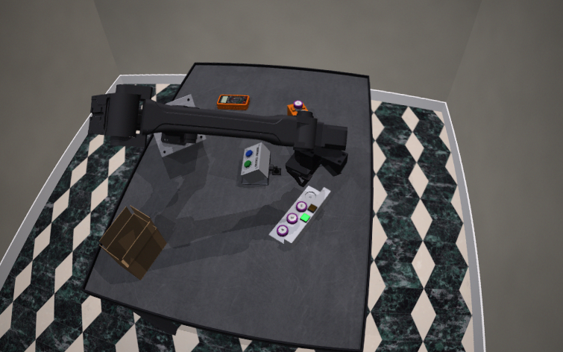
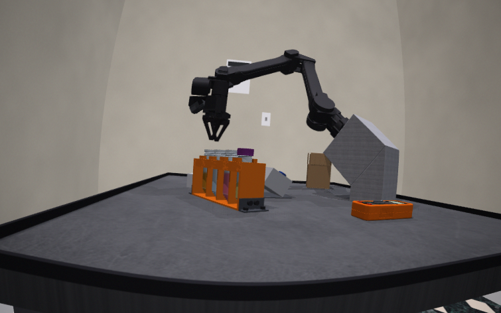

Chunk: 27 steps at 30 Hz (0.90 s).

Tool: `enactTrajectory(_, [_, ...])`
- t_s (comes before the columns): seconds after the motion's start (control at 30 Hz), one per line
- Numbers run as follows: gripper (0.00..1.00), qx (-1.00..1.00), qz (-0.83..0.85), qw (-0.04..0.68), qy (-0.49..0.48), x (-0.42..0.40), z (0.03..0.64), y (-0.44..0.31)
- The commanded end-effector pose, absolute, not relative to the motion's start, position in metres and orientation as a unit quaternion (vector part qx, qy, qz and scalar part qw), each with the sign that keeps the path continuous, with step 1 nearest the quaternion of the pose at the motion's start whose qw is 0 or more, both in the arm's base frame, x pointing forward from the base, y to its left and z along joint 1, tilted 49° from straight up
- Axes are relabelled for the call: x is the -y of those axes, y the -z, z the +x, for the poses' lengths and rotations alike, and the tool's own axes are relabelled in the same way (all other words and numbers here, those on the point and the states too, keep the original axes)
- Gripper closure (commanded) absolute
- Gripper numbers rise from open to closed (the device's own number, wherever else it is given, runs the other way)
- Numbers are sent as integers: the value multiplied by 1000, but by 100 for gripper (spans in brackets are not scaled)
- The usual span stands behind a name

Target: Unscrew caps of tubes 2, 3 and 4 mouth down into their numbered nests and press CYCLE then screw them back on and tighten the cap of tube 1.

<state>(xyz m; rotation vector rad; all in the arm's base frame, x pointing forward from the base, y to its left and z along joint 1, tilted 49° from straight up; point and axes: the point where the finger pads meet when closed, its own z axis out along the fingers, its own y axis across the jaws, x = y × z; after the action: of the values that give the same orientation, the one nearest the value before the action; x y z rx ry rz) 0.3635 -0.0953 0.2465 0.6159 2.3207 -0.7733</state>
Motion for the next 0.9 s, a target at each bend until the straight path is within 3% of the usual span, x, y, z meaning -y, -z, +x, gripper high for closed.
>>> enactTrajectory(0.0, [53,-874,259,292,290,93,360,-236])
enactTrajectory(0.23, [53,-870,263,306,285,95,363,-248])
enactTrajectory(0.87, [53,-873,261,291,291,156,390,-177])
